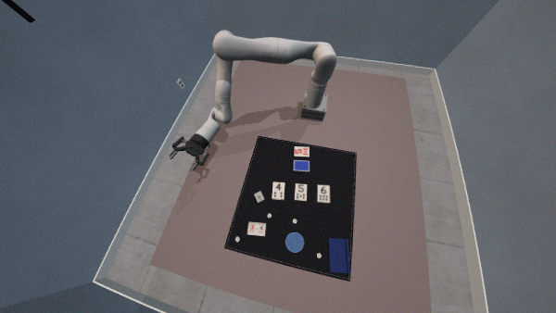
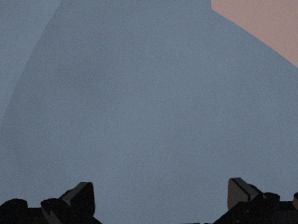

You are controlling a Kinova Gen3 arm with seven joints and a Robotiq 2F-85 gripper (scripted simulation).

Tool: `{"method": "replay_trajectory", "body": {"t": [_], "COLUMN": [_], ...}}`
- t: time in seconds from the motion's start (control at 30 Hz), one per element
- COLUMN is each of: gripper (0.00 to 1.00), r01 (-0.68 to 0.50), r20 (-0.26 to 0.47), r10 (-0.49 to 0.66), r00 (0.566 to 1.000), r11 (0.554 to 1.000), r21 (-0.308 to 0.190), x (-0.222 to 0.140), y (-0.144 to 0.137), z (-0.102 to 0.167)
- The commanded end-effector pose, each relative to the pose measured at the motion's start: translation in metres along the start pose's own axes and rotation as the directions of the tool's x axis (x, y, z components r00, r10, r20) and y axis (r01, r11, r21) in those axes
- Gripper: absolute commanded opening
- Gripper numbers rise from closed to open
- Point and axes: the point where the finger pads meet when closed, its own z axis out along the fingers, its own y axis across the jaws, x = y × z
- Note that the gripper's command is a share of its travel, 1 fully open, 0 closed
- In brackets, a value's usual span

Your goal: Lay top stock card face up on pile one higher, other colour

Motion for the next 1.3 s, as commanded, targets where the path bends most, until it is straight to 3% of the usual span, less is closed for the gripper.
{"method": "replay_trajectory", "body": {"t": [0.0,0.7,1.1,1.27], "gripper": [1.00,1.00,1.00,1.00], "r01": [0.002,0.006,0.040,0.072], "r20": [0.002,0.000,-0.020,-0.039], "r10": [-0.002,-0.006,-0.042,-0.078], "r00": [1.000,1.000,0.999,0.996], "r11": [1.000,1.000,0.997,0.989], "r21": [0.001,-0.005,-0.064,-0.129], "x": [-0.001,-0.002,-0.006,-0.012], "y": [-0.001,0.001,0.016,0.031], "z": [0.000,0.000,-0.008,-0.021]}}
